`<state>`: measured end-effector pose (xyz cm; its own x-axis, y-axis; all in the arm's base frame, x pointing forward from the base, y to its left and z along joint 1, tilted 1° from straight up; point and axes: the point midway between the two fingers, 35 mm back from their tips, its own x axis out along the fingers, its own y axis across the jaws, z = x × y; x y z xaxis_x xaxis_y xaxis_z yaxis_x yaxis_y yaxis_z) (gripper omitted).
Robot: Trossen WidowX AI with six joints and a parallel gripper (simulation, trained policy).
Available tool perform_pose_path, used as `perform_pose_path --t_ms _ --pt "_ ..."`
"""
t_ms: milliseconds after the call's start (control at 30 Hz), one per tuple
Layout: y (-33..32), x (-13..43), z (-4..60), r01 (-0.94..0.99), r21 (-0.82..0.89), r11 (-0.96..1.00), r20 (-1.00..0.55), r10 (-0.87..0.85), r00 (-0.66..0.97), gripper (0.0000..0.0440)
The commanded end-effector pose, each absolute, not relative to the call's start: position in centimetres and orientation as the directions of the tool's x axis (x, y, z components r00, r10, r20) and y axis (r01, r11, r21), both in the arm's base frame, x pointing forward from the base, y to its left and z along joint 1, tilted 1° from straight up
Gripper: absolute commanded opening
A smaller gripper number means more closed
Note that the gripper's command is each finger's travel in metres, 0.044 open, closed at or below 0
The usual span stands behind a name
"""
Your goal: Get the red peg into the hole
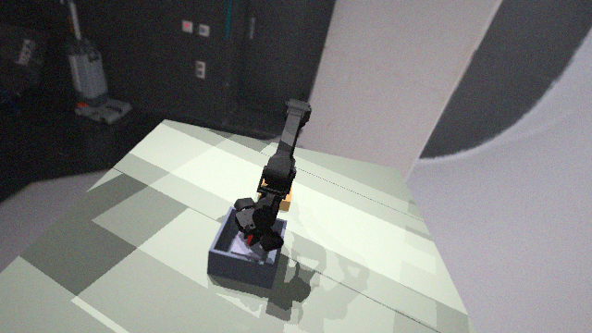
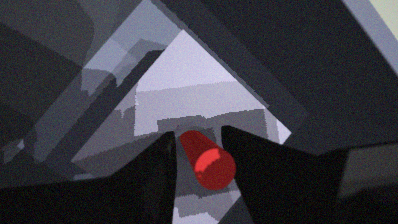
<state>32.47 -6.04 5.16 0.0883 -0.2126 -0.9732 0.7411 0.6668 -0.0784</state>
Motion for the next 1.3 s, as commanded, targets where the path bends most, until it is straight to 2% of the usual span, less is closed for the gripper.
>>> perform_pose_path --t_ms 0,33,333,367,867,1267 --pt "-6.3 33.2 4.5 0.717 -0.064 0.694 -0.979 -0.183 0.089 0.0173" --pt "-6.4 33.3 4.5 0.714 -0.065 0.697 -0.979 -0.181 0.088 0.0189" --pt "-6.8 36.2 6.2 0.703 -0.008 0.711 -0.985 -0.127 0.117 0.0425" --pt "-6.8 36.6 6.5 0.701 0.001 0.713 -0.985 -0.119 0.122 0.0440" --pt "-5.1 42.3 10.6 0.644 0.151 0.750 -0.972 -0.007 0.236 0.0440" --pt "-5.1 42.5 10.7 0.641 0.155 0.752 -0.970 -0.005 0.241 0.0440"
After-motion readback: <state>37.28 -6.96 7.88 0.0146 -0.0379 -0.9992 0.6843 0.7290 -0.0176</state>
